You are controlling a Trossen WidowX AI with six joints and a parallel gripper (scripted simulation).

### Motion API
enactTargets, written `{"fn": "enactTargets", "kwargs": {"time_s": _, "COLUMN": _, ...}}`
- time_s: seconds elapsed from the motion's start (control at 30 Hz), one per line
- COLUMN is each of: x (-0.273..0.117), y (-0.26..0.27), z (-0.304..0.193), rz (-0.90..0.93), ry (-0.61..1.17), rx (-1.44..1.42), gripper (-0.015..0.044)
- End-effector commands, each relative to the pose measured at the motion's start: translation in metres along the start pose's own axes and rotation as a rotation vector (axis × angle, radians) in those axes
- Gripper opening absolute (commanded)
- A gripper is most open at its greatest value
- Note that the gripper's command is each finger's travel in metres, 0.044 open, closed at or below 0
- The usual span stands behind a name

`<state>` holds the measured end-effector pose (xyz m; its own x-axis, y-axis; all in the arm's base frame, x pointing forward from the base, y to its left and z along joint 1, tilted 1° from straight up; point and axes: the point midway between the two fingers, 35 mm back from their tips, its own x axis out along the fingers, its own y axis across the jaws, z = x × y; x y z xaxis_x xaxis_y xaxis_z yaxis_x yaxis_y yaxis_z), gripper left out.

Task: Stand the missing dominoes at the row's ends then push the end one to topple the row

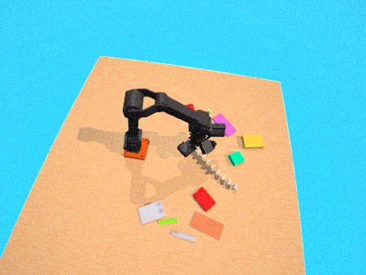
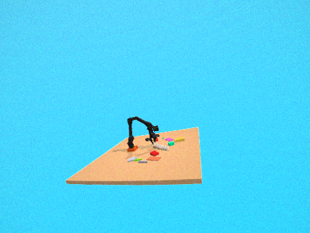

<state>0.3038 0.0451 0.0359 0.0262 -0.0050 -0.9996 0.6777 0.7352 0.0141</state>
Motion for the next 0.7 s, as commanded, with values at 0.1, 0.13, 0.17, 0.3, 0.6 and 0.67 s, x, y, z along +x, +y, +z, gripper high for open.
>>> {"fn": "enactTargets", "kwargs": {"time_s": 0.1, "x": 0.0037, "y": -0.0019, "z": -0.0010, "rz": -0.004, "ry": 0.001, "rx": 0.000, "gripper": 0.0107}}
{"fn": "enactTargets", "kwargs": {"time_s": 0.13, "x": 0.0037, "y": -0.0019, "z": -0.0010, "rz": -0.004, "ry": 0.001, "rx": 0.000, "gripper": 0.0107}}
{"fn": "enactTargets", "kwargs": {"time_s": 0.17, "x": 0.0037, "y": -0.0019, "z": -0.0010, "rz": -0.004, "ry": 0.001, "rx": 0.000, "gripper": 0.0107}}
{"fn": "enactTargets", "kwargs": {"time_s": 0.3, "x": 0.0037, "y": -0.0019, "z": -0.0010, "rz": -0.004, "ry": 0.001, "rx": 0.000, "gripper": 0.0160}}
{"fn": "enactTargets", "kwargs": {"time_s": 0.6, "x": 0.0037, "y": -0.0019, "z": -0.0010, "rz": -0.004, "ry": 0.001, "rx": 0.000, "gripper": 0.0396}}
{"fn": "enactTargets", "kwargs": {"time_s": 0.67, "x": 0.0037, "y": -0.0019, "z": -0.0010, "rz": -0.004, "ry": 0.001, "rx": 0.000, "gripper": 0.0440}}
